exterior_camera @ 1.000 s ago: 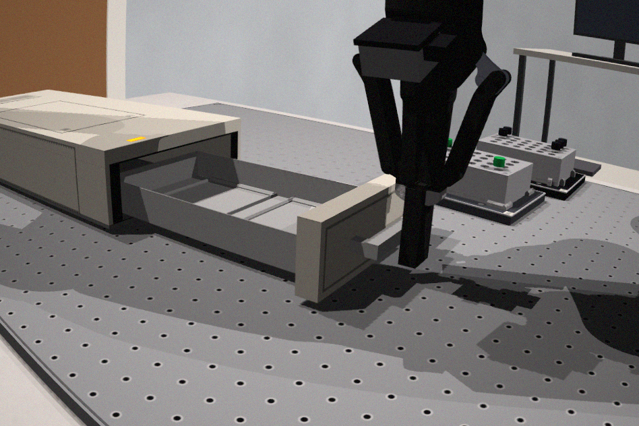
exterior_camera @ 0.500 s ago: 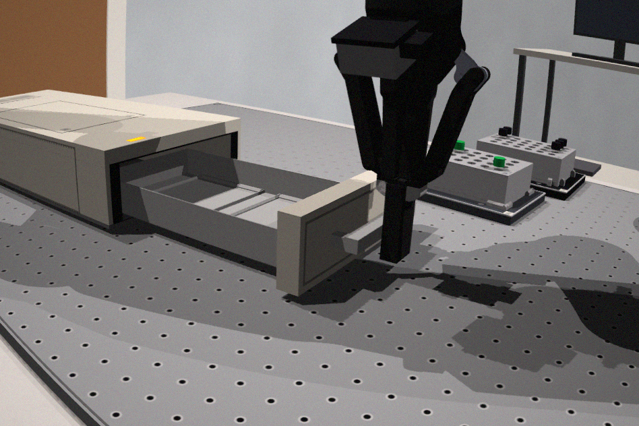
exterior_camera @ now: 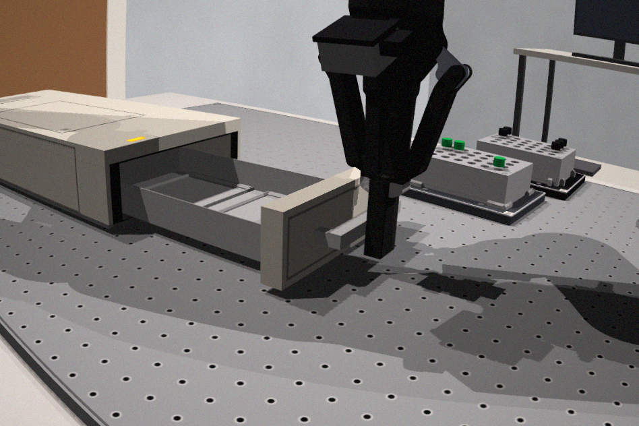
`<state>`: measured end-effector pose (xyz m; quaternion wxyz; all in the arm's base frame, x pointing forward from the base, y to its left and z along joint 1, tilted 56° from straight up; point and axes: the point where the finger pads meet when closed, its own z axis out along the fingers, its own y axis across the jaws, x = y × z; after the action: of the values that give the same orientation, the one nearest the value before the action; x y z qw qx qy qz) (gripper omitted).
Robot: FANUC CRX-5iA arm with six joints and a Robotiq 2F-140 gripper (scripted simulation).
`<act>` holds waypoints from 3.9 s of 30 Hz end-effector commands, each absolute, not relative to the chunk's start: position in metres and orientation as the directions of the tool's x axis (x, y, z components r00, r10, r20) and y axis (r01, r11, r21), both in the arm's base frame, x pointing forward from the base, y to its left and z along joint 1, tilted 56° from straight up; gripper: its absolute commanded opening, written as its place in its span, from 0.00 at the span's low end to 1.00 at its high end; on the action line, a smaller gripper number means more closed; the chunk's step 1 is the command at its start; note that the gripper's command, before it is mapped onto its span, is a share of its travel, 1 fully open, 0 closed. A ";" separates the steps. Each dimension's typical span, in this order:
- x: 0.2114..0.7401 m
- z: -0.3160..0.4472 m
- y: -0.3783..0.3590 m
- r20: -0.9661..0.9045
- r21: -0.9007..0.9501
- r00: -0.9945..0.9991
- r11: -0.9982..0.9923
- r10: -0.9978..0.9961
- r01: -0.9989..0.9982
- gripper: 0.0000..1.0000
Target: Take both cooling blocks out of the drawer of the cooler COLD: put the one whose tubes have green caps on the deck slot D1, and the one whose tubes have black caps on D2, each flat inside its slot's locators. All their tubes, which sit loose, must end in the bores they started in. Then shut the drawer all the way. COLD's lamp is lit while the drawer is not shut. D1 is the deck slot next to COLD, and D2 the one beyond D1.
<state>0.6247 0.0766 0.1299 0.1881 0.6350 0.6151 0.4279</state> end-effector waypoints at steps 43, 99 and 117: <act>0.658 0.171 0.067 0.314 0.765 -0.125 -0.173 0.941 0.621 0.10; 0.695 0.217 0.057 0.314 0.765 -0.125 -0.173 0.941 0.621 0.10; 0.708 0.233 0.053 0.314 0.765 -0.125 -0.173 0.941 0.621 0.10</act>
<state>0.7066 0.0538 0.2303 0.1865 0.6344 0.6157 0.4285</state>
